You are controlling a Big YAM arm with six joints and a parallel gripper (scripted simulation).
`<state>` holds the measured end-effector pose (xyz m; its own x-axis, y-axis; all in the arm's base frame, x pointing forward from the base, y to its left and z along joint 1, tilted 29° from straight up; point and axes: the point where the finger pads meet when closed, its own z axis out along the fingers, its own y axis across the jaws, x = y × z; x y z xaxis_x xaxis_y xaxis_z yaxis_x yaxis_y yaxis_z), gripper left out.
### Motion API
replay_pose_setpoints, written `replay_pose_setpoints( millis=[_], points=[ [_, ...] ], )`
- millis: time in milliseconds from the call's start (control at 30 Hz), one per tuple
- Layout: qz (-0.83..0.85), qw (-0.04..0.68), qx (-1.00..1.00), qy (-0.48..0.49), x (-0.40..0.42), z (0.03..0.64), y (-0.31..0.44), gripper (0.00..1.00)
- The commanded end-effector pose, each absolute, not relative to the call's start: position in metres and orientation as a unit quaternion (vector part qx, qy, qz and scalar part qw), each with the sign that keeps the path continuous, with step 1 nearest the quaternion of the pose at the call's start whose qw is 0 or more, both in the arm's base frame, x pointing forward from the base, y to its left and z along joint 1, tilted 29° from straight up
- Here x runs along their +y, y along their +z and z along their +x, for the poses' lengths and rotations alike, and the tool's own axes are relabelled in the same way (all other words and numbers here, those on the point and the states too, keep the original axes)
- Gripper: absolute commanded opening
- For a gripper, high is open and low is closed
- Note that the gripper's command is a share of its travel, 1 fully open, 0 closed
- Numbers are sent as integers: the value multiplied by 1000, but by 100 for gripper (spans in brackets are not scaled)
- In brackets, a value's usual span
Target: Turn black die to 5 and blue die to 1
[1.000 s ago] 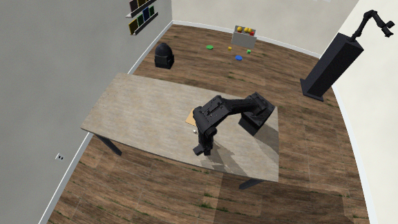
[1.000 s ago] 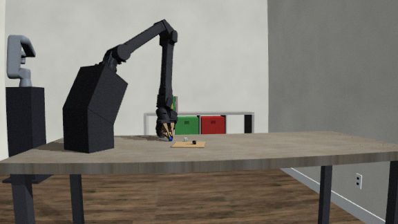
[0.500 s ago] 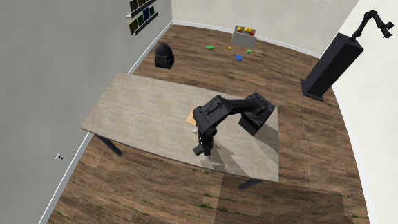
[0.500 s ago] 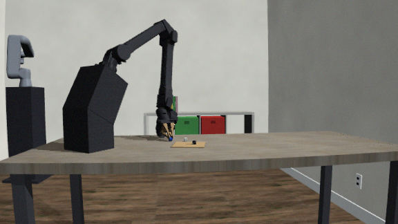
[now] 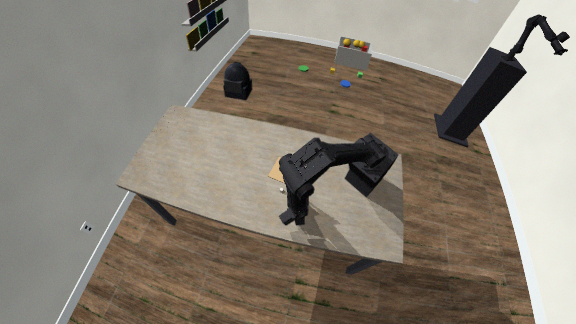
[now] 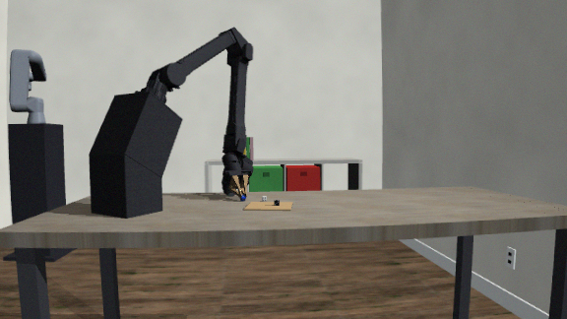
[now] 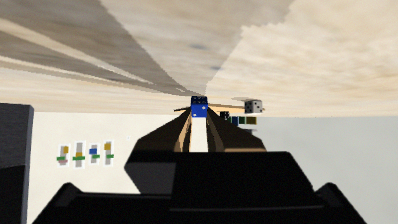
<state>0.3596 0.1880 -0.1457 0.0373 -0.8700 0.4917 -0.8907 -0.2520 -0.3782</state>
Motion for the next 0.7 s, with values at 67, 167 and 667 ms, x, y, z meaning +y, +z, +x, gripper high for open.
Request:
replay_pose_setpoints(
  millis=[67, 167, 667],
  points=[
    [720, 5, -611, 330, 195, 360, -142, 12],
    [720, 5, -611, 330, 195, 360, -142, 15],
    [720, 5, -611, 330, 195, 360, -142, 31]
  ],
)
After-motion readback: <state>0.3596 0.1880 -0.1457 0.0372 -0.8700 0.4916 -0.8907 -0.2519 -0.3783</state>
